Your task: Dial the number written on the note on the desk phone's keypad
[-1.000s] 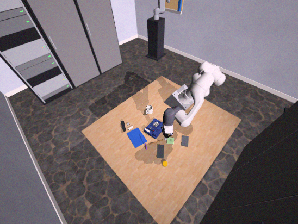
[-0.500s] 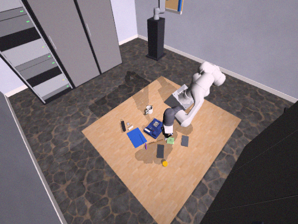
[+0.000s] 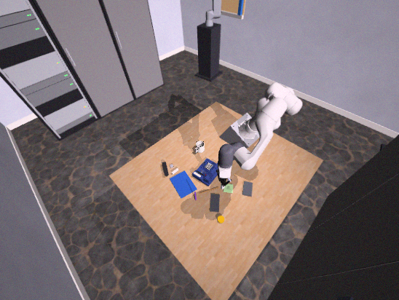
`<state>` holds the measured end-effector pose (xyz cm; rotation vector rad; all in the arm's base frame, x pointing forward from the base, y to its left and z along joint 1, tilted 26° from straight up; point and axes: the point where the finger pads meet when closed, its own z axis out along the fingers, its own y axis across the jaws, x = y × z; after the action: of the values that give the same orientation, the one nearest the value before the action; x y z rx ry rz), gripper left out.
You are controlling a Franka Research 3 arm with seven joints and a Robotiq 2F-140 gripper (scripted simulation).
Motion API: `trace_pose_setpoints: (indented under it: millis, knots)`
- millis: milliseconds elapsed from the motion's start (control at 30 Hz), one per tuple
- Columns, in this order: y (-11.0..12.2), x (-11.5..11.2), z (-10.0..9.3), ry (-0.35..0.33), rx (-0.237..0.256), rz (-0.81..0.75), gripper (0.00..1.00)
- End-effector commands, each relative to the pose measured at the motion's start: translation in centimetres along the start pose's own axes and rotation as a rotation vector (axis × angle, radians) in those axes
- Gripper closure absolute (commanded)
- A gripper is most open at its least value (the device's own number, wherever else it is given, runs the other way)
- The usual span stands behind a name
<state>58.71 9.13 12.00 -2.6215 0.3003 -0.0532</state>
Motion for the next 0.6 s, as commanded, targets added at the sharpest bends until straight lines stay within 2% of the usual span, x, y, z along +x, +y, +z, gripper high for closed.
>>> trace_pose_setpoints:
  millis: [0,167,333,467,533,567]
  knots:
    - [-0.9,0.3,0.1,0.023,0.027,0.126,1.0]
    - [-2.8,0.9,0.1,0.06,0.115,0.392,1.0]
    - [-4.5,1.8,0.0,0.07,0.193,0.569,1.0]
    - [-4.9,2.4,-0.3,0.073,0.258,0.709,1.0]
    - [-4.9,2.4,-0.3,0.073,0.258,0.709,1.0]
    - [-4.8,2.5,-0.4,0.075,0.294,0.802,1.0]
